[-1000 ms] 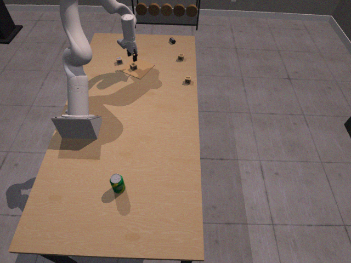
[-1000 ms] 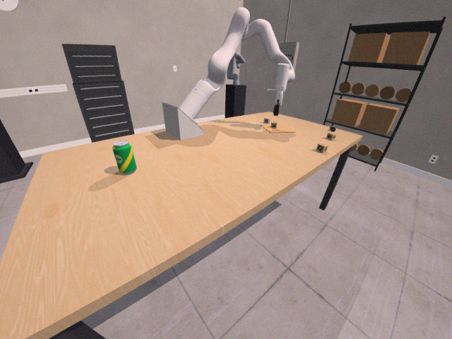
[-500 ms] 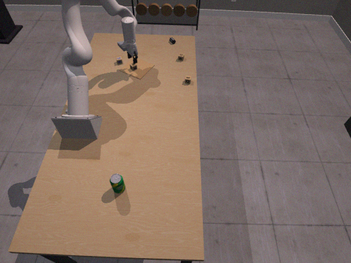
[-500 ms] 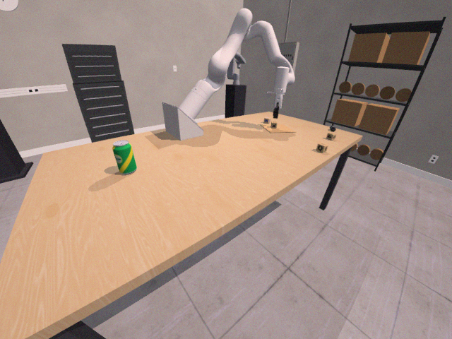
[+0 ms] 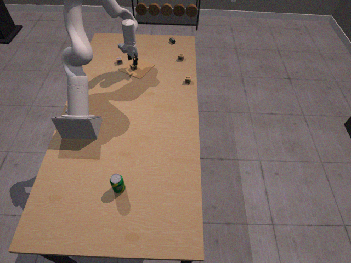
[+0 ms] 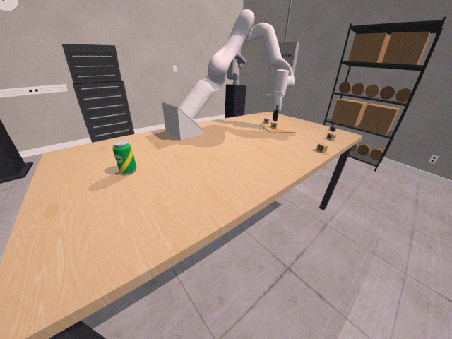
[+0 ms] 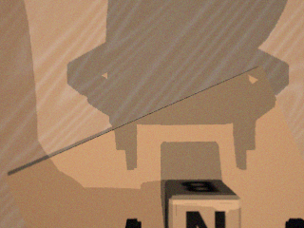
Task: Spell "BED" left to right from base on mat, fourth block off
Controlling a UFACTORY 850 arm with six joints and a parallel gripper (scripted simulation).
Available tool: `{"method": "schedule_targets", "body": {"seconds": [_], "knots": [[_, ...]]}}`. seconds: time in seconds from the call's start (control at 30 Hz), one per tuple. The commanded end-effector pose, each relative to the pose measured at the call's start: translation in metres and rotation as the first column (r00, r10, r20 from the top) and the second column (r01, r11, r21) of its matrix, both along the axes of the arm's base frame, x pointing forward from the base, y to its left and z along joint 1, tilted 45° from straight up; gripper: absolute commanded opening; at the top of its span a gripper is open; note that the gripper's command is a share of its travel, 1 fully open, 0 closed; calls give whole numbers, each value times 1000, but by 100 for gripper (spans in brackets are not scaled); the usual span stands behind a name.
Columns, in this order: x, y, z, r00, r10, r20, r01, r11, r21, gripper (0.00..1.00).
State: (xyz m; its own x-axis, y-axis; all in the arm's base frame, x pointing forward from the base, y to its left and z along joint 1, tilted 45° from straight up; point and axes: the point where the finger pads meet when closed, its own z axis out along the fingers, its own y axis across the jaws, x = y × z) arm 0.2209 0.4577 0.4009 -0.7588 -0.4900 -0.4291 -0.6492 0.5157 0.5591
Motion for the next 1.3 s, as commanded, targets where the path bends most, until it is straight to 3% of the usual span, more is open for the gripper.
{"method": "schedule_targets", "body": {"seconds": [0.0,1.27], "knots": [[0,2,-1,1000,0,1,0,1000,1,84],[0,4,-3,1000,0,1,0,1000,1,84]]}}
